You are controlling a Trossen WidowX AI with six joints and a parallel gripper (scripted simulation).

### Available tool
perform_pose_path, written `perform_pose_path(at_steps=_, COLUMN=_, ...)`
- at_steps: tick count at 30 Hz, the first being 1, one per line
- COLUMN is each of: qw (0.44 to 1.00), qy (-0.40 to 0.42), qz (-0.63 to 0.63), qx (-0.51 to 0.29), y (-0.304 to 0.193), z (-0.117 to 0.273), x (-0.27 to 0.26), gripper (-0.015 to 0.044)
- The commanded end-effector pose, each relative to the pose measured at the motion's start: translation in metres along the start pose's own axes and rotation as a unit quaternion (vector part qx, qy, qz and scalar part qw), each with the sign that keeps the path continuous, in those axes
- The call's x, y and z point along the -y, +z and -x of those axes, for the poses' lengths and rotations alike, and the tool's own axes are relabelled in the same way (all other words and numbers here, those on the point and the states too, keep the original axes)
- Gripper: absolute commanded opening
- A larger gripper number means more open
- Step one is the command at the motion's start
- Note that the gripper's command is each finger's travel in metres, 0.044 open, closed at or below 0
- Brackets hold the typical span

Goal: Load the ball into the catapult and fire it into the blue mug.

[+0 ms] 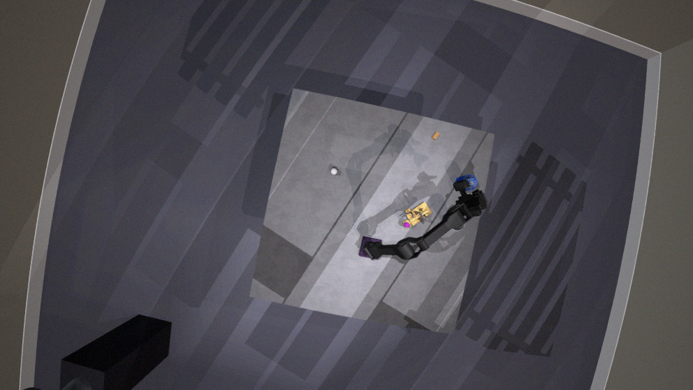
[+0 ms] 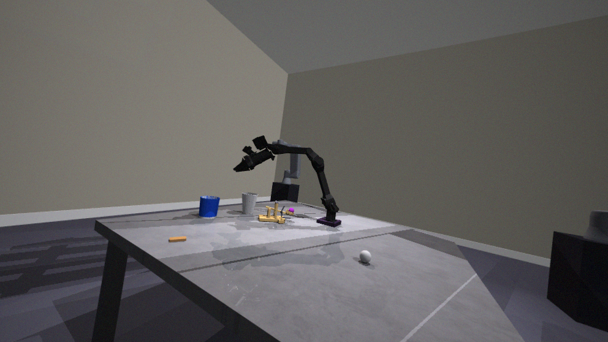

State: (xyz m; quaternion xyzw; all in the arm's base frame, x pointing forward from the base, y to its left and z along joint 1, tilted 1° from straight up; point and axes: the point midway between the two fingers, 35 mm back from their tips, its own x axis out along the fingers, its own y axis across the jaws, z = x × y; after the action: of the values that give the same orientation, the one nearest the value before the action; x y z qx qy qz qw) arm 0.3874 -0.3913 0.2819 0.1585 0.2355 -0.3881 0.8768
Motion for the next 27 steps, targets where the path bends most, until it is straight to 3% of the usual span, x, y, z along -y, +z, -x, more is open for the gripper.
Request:
perform_pose_path(at_steps=1, qw=1.000, qy=-0.001, qz=-0.002, qx=0.003, y=0.0012, z=0.0000, x=-0.0001, gripper=0.0440)
perform_pose_path(at_steps=18, qw=1.000, qy=-0.001, qz=-0.002, qx=0.003, y=0.0012, z=0.0000, x=-0.0001, gripper=0.0000)
perform_pose_path(at_steps=27, qw=1.000, qy=-0.001, qz=-0.002, qx=0.003, y=0.0012, z=0.0000, x=-0.0001, gripper=0.0000)
